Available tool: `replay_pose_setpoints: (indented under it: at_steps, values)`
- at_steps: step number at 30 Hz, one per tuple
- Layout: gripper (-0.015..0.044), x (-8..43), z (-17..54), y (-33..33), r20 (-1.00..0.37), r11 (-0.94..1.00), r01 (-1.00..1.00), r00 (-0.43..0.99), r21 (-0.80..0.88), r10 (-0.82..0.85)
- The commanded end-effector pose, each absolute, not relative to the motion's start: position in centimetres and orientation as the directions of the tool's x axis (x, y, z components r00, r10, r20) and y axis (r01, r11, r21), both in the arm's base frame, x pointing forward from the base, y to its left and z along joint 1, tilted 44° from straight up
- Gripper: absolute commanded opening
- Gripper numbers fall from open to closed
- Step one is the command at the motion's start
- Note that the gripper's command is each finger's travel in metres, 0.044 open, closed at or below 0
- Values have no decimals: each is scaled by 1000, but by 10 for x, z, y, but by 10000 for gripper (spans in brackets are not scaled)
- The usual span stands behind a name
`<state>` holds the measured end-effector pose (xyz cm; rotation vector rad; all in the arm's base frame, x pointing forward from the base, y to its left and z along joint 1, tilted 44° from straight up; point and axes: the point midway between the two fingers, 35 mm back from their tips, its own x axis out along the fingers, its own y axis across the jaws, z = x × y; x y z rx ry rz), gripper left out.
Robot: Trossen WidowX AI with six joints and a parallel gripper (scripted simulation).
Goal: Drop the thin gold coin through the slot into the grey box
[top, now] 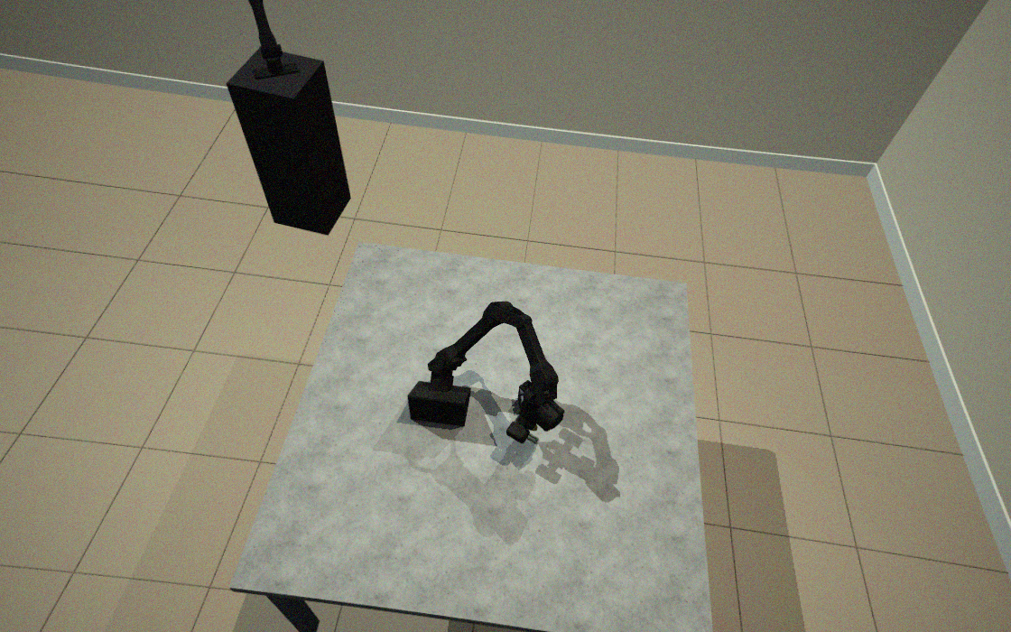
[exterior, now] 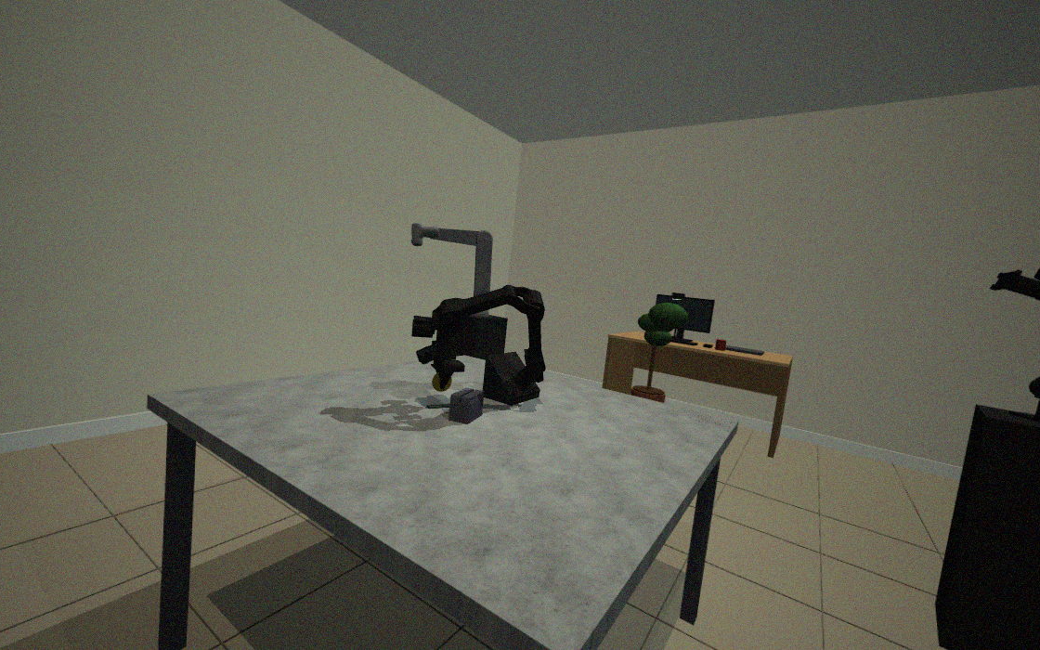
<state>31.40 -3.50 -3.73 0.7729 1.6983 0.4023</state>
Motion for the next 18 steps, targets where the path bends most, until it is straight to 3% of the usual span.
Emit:
replay_pose_setpoints:
  at_steps: [1,18]
  values:
    - [0,316,-30,-43,-731,727,272,-107,630,674]
    - [0,317,-3,-66,-730,729,252,-108,637,675]
